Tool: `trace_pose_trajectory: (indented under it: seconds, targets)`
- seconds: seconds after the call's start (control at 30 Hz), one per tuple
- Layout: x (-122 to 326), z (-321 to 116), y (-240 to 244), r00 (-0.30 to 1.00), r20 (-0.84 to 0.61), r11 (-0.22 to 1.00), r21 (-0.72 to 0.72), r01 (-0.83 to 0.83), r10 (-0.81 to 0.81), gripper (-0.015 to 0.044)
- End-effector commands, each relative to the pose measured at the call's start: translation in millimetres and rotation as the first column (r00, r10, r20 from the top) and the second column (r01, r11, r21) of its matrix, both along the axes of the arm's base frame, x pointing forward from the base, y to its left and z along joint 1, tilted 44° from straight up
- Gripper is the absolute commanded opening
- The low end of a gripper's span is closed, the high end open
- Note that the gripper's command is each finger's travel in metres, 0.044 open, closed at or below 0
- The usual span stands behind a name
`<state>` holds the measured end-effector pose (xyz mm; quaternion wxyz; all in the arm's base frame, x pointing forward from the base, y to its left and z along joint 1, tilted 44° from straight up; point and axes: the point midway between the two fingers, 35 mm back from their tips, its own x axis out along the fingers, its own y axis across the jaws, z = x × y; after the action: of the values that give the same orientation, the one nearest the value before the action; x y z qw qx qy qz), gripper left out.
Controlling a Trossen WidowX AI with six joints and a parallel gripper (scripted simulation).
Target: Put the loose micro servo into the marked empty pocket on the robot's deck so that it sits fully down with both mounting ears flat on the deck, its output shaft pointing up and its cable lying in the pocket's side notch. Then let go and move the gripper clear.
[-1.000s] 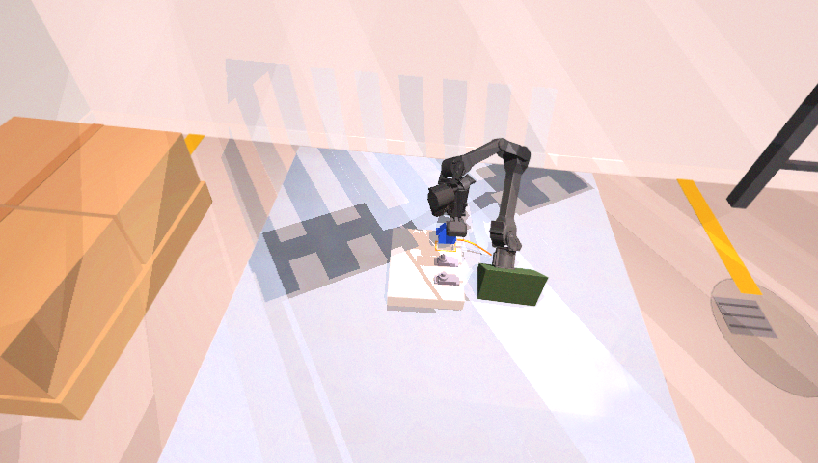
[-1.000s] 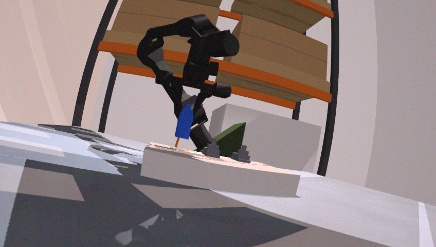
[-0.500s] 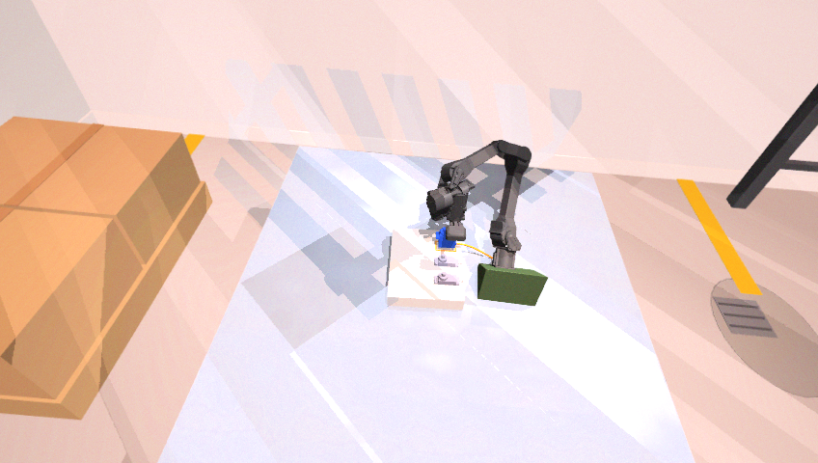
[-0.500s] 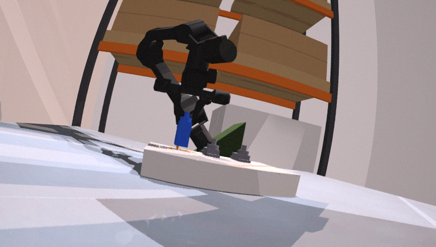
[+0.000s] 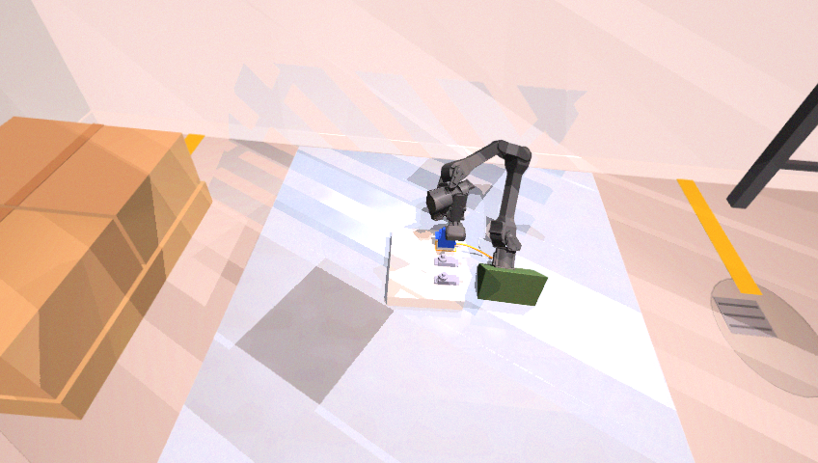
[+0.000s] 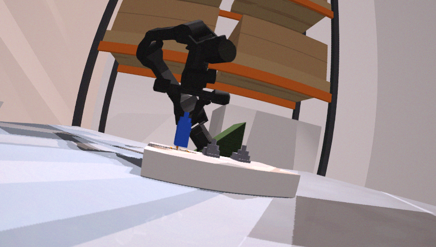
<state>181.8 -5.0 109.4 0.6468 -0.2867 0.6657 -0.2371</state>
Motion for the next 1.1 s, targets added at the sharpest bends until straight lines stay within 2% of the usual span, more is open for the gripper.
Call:
trace_pose_trajectory:
  seconds: [0.0,1.07]
  targets:
    - [1.6,0.8,0.4,1.0,0.004,1.0,-0.002,-0.008,0.008,0.0]
    - [2.0,-22.6,-22.3,1.0,0.005,1.0,-0.003,-0.008,0.008,0.0]
